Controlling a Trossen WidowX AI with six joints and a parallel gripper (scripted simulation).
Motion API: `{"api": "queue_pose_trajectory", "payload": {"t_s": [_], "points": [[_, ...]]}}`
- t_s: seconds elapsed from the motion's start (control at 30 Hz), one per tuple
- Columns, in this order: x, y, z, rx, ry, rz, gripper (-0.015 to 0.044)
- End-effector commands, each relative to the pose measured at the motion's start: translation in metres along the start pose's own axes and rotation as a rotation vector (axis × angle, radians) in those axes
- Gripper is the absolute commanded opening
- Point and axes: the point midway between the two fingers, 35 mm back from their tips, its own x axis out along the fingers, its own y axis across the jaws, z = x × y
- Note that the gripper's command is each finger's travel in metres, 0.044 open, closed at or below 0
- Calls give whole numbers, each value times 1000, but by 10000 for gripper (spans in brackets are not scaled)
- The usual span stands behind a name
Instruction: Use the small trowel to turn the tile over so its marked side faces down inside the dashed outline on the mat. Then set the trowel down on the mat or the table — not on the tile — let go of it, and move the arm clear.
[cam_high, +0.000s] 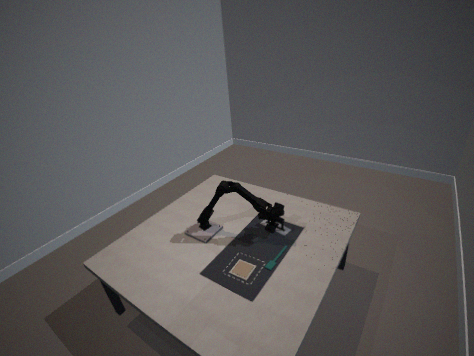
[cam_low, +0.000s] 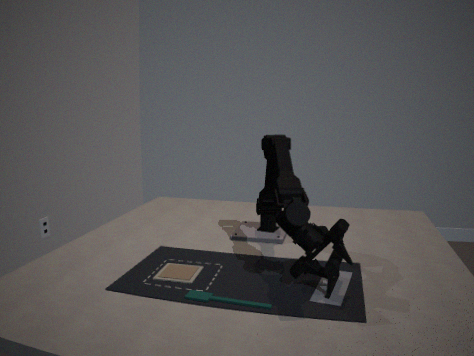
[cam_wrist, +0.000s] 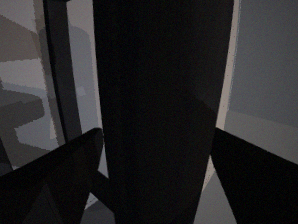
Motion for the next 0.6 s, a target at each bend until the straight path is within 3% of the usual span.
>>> {"api": "queue_pose_trajectory", "payload": {"t_s": [0.0, 0.17, 0.4, 0.57], "points": [[-12, 0, -1, -3, 0, 0, 300], [-53, 1, -1, 1, 1, 4, 300], [-73, -10, 7, 4, 1, -2, 300], [-122, -40, 36, 11, 2, 2, 300]]}}
